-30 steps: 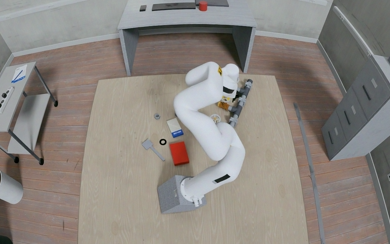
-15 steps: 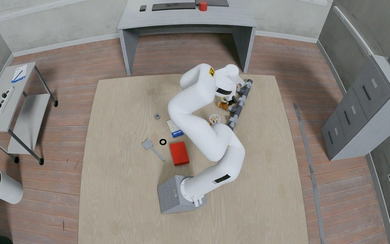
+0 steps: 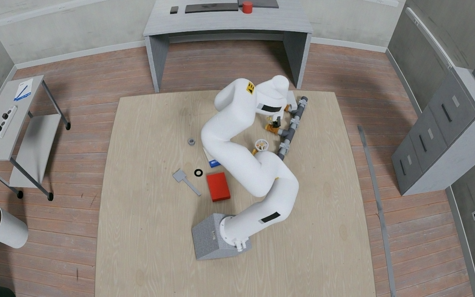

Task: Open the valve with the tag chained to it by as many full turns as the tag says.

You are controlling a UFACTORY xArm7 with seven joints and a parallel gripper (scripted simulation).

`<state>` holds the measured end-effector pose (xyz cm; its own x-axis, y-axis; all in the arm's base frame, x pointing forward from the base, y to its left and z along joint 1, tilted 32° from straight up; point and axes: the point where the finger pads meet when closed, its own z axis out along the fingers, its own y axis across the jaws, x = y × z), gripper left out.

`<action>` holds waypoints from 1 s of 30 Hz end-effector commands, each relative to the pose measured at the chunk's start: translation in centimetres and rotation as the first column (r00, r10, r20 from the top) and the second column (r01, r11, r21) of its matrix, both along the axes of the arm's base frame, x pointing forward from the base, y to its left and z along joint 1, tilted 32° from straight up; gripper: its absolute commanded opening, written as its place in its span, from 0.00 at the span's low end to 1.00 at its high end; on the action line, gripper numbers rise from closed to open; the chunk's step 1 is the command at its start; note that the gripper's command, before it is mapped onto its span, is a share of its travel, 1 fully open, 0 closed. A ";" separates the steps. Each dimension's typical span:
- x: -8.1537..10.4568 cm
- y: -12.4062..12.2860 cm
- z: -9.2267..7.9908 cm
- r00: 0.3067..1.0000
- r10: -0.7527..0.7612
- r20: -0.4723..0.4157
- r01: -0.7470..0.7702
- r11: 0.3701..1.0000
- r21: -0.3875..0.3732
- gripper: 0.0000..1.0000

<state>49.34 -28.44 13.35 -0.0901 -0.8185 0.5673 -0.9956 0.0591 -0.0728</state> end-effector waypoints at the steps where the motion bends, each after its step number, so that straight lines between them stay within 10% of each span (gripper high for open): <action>1: 0.2 0.1 0.2 1.000 -0.004 0.003 0.004 1.000 -0.001 0.00; 30: 0.2 0.1 0.2 1.000 0.024 -0.016 -0.024 1.000 -0.002 0.00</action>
